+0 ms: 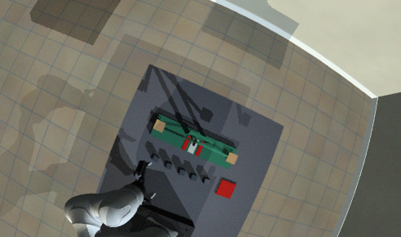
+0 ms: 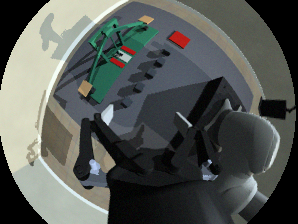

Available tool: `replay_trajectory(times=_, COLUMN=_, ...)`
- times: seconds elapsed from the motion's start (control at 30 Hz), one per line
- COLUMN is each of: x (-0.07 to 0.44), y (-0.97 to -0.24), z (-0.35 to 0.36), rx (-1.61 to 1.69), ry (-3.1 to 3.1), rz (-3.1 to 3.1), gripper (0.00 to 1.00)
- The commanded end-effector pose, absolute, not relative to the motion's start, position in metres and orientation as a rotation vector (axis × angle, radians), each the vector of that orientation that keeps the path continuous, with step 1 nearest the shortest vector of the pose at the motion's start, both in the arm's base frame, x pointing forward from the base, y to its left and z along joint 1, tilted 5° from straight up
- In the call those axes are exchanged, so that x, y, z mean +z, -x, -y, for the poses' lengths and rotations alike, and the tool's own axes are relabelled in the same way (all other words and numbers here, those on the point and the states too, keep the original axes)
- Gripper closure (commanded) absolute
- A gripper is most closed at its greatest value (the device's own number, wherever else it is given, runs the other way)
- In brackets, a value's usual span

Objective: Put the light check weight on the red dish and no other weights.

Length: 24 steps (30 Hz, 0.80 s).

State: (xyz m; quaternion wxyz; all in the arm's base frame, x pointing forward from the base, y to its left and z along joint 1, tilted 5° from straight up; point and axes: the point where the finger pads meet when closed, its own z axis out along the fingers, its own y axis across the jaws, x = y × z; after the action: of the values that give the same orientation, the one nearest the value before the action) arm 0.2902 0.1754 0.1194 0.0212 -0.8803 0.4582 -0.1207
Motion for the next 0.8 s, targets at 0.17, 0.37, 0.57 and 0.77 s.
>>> replay_trajectory(times=0.17, x=0.086, y=-0.341, z=-0.193, rx=-0.036, ry=2.414, rz=-1.932, gripper=0.0)
replay_trajectory(times=0.37, x=0.074, y=-0.361, z=-0.199, rx=0.074, ry=2.258, rz=-2.108, gripper=0.0)
replay_trajectory(times=0.57, x=0.071, y=-0.365, z=-0.2, rx=0.099, ry=2.219, rz=-2.147, gripper=0.0)
replay_trajectory(times=0.77, x=0.071, y=-0.366, z=-0.2, rx=0.103, ry=2.213, rz=-2.153, gripper=0.0)
